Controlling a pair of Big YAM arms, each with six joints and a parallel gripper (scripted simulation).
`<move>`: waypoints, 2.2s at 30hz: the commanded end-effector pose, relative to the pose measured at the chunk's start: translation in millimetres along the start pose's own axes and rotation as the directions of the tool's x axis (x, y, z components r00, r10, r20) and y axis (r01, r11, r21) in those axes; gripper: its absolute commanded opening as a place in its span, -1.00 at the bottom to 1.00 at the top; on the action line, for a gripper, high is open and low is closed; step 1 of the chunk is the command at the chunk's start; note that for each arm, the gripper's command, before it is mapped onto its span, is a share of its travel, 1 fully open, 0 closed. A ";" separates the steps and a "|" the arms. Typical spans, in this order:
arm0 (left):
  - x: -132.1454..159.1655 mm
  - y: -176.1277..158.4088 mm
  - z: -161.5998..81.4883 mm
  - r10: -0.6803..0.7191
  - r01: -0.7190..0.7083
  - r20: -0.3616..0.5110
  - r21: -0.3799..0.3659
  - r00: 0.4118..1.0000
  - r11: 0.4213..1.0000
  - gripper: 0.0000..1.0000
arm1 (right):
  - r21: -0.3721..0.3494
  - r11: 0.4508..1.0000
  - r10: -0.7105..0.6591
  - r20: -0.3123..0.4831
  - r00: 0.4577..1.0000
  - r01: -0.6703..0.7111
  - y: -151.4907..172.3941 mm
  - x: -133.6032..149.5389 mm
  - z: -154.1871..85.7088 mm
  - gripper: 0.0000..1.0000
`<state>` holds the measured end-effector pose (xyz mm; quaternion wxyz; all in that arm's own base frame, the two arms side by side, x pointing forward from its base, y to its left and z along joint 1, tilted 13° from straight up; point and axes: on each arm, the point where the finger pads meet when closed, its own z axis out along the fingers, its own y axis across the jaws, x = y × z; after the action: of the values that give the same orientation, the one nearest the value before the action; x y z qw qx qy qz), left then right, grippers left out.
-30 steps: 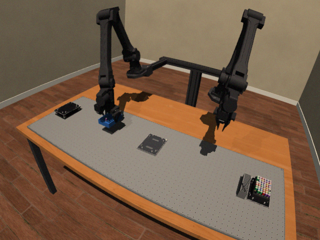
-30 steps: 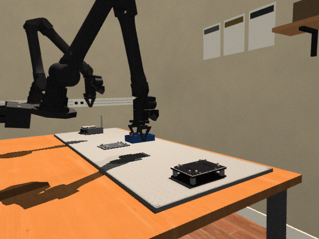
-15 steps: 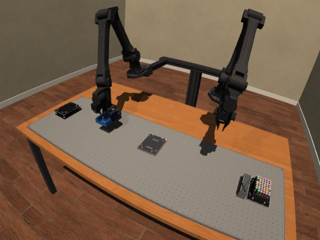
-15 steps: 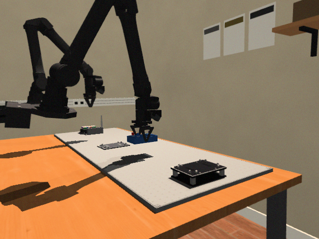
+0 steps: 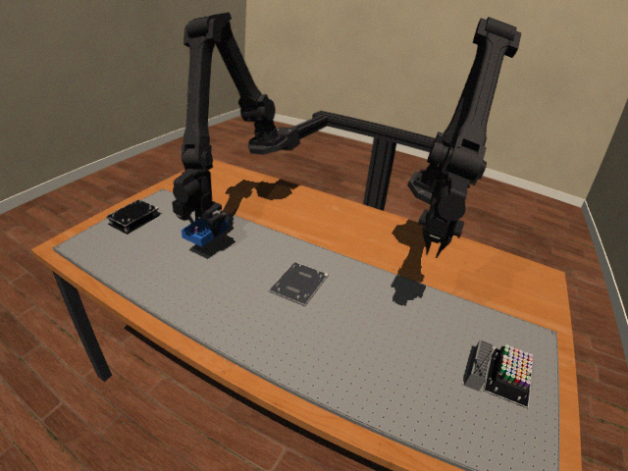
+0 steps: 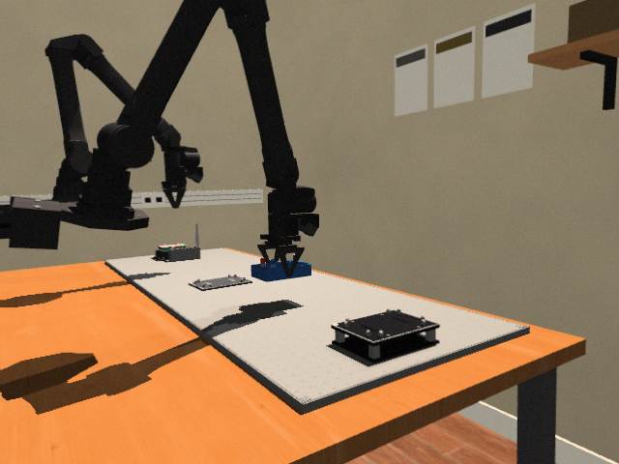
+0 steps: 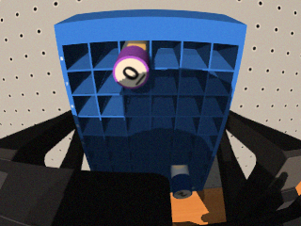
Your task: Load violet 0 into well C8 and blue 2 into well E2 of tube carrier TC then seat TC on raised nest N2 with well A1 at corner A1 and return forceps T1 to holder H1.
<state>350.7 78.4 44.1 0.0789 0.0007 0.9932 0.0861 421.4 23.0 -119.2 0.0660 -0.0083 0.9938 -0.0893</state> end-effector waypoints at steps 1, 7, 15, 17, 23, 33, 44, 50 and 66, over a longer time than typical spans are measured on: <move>2.6 0.3 1.2 -0.007 0.007 -0.019 0.000 1.000 1.000 -0.52 | -0.008 1.000 -0.010 0.039 0.999 0.010 -7.1 -10.3 -14.2 -1.00; 2.6 0.3 1.2 -0.007 0.007 -0.019 0.000 1.000 1.000 -0.52 | -0.008 1.000 -0.009 0.042 0.999 0.010 -17.2 -11.7 -14.2 -1.00; 2.6 0.3 1.2 -0.007 0.007 -0.019 0.000 1.000 1.000 -0.52 | -0.007 1.000 -0.009 0.043 0.999 0.009 -29.0 -12.7 -14.1 -1.00; 2.6 0.3 1.2 -0.007 0.007 -0.019 0.000 1.000 1.000 -0.52 | -0.008 1.000 -0.015 0.044 0.999 0.015 -28.1 -12.8 -14.6 -1.00; 2.6 0.3 1.2 -0.007 0.007 -0.019 0.000 1.000 1.000 -0.52 | -0.006 1.000 -0.009 0.047 0.999 0.009 -40.9 -16.4 -15.0 -1.00; 2.6 0.3 1.2 -0.007 0.007 -0.019 0.000 1.000 1.000 -0.52 | -0.005 1.000 -0.009 0.047 0.999 0.009 -54.7 -19.2 -15.8 -1.00; 2.6 0.3 1.2 -0.007 0.007 -0.019 0.000 1.000 1.000 -0.52 | -0.003 1.000 -0.008 0.054 0.999 0.008 -74.5 -28.7 -18.9 -1.00; 2.6 0.3 1.2 -0.007 0.007 -0.019 0.000 1.000 1.000 -0.52 | -0.002 1.000 -0.008 0.056 0.998 0.008 -81.6 -30.0 -19.2 -1.00; 2.6 0.3 1.2 -0.007 0.007 -0.019 0.000 1.000 1.000 -0.52 | 0.000 1.000 -0.008 0.056 0.998 0.008 -107.6 -31.6 -19.4 -1.00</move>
<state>350.7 78.4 44.1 0.0789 0.0007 0.9932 0.0861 421.5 -71.1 -103.4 0.0602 -0.0092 0.9944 -0.0867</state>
